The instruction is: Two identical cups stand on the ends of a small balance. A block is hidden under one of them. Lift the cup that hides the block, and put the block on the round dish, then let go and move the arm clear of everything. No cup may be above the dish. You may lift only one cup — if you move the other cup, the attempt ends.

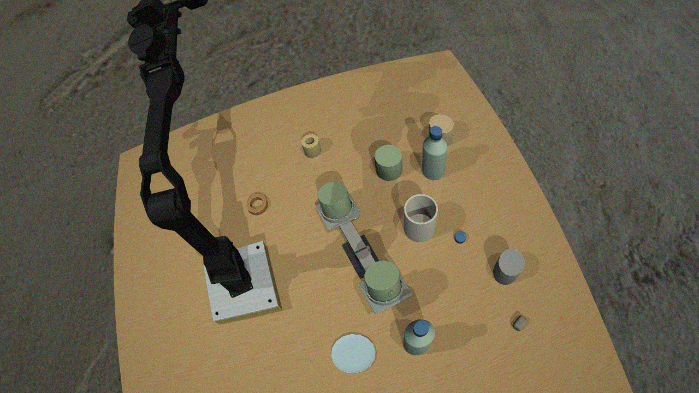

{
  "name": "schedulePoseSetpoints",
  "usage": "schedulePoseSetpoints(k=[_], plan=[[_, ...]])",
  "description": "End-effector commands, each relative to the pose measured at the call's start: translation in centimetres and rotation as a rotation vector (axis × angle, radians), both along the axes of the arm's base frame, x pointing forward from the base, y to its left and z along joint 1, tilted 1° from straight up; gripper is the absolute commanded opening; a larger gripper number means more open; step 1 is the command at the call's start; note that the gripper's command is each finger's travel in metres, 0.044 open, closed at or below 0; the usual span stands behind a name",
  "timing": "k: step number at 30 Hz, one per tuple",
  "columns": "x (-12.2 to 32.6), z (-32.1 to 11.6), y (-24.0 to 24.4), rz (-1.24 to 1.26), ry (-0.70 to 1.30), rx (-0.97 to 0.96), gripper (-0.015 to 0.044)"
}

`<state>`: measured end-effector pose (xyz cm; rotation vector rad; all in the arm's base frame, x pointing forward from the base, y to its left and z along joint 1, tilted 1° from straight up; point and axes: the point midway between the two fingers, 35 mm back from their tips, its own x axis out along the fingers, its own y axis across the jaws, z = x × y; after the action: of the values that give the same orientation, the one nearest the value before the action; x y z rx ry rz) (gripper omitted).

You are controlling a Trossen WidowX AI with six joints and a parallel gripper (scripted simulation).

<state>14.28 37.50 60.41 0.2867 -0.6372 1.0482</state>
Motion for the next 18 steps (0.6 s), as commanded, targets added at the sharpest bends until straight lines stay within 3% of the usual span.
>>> schedulePoseSetpoints(k=[1, 18], plan=[[3.3, -1.5, -1.7, -0.092, -0.001, -0.091, 0.044], [15.3, -10.9, -13.2, -0.464, 0.151, -0.491, 0.044]])
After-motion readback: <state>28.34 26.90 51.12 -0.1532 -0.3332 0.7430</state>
